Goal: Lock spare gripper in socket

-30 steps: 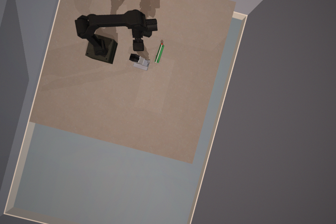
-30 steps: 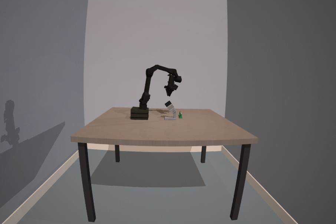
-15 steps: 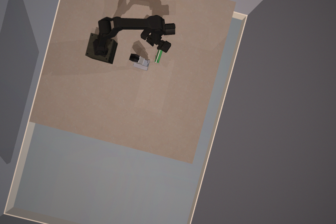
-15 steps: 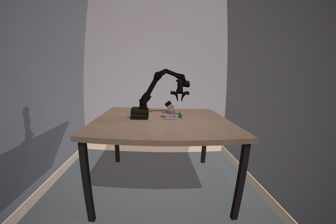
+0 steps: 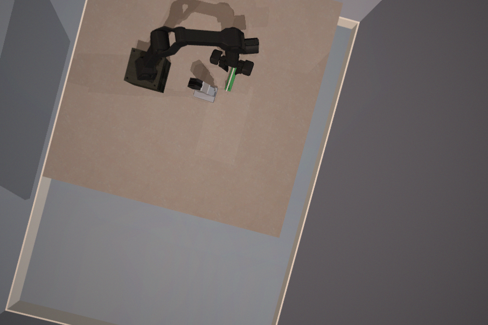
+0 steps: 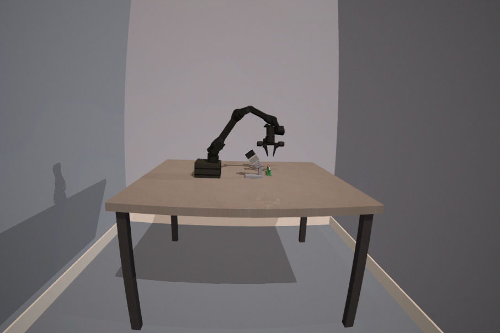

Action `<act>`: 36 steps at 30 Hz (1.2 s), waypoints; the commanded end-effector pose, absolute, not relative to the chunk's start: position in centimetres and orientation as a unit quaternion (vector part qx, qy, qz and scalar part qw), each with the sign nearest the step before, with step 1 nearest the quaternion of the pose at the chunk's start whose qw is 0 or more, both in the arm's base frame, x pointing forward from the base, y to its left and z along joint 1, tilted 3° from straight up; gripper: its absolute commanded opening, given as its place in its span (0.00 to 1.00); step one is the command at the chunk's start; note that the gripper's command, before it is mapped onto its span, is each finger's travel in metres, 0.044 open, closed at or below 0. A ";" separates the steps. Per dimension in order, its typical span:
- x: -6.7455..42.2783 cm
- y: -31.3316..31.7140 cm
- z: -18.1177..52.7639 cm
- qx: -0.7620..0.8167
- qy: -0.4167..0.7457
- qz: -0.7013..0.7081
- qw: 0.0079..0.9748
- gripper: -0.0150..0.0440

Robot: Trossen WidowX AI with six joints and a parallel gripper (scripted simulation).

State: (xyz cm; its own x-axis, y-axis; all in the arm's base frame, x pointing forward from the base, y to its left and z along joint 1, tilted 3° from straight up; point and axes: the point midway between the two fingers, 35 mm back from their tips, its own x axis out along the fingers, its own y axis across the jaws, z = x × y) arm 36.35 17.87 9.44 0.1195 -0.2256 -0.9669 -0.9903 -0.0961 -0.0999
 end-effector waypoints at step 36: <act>36.6 17.7 -0.5 -0.603 0.509 0.433 0.435 0.56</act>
State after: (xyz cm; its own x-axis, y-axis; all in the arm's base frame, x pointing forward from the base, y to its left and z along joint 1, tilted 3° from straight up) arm 36.63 17.78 0.29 0.1121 -0.2303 -0.9666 -0.9910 -0.0977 -0.0917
